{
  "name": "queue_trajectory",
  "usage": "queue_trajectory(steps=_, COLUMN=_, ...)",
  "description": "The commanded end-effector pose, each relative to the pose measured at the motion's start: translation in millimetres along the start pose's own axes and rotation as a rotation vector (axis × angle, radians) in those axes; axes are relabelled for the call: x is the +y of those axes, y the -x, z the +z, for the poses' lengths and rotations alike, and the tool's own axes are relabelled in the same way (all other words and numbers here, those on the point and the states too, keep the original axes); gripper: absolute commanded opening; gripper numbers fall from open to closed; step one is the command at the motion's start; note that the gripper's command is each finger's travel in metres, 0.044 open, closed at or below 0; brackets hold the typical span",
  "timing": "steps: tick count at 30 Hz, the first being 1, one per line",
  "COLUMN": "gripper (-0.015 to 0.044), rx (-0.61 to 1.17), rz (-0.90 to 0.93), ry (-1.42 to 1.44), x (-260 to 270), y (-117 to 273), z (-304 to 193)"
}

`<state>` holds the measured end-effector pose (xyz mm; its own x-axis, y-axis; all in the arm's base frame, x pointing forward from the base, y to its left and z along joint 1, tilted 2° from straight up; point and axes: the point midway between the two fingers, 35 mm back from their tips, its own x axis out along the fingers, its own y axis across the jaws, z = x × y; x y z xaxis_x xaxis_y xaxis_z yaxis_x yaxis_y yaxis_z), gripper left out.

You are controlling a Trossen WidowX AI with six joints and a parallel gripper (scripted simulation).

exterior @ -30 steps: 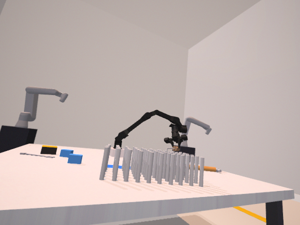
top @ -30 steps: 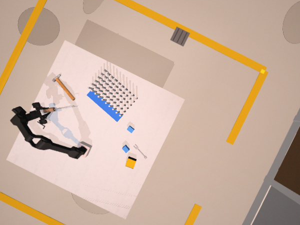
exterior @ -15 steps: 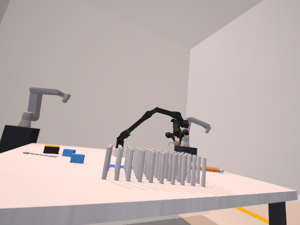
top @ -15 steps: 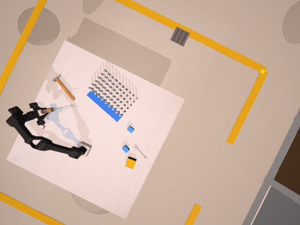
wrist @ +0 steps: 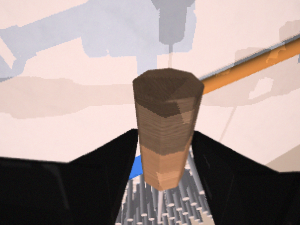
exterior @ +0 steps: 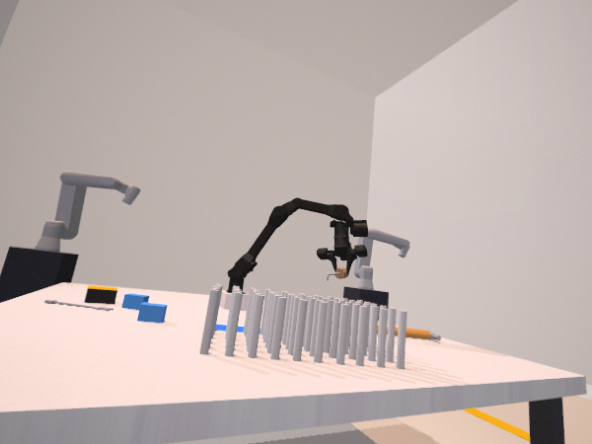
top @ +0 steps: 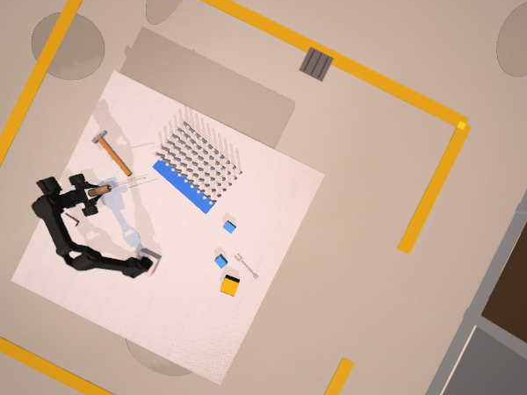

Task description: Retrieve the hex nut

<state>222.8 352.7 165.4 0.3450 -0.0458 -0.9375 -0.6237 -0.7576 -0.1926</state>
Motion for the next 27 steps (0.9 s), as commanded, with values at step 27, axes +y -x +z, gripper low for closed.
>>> queue_trajectory(steps=27, gripper=0.0, rx=-0.115, rz=-0.091, ry=0.238, x=99.0, y=2.3, z=-160.2)
